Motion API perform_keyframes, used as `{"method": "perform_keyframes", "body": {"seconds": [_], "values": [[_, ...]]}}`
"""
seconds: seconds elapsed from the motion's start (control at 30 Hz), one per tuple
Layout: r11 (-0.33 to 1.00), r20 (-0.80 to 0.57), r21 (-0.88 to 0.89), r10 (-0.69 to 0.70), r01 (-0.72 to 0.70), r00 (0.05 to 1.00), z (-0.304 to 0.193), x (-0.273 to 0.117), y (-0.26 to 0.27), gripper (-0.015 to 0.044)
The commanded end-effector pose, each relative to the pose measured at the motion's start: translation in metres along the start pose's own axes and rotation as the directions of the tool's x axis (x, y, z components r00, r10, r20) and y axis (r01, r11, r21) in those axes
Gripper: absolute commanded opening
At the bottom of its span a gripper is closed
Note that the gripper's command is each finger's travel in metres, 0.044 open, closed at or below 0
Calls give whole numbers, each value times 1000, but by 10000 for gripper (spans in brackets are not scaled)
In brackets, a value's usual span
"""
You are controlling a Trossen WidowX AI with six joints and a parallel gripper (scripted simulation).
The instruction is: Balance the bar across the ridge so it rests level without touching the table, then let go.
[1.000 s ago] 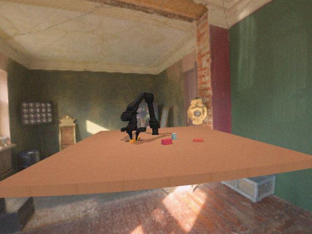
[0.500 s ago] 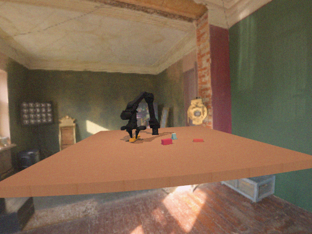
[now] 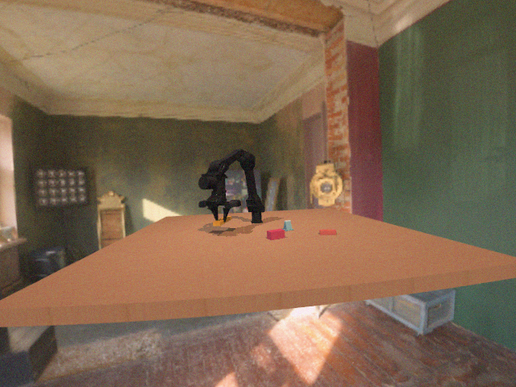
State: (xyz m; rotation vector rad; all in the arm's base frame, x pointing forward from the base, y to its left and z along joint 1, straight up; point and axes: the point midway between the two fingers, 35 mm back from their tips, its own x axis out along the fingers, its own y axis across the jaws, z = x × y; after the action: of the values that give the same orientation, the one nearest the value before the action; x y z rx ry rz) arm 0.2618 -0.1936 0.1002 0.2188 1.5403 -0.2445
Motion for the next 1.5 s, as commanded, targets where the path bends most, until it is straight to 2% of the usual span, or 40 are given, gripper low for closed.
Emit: {"method": "perform_keyframes", "body": {"seconds": [0.0, 0.5, 1.47], "values": [[1000, 10, -2, 1, -1, 1000, 1, -15, 0, 0], [1000, 10, -8, 3, -3, 1000, -2, -44, 4, 0], [977, 11, -213, 14, -12, 1000, 10, -46, 118, 0]]}}
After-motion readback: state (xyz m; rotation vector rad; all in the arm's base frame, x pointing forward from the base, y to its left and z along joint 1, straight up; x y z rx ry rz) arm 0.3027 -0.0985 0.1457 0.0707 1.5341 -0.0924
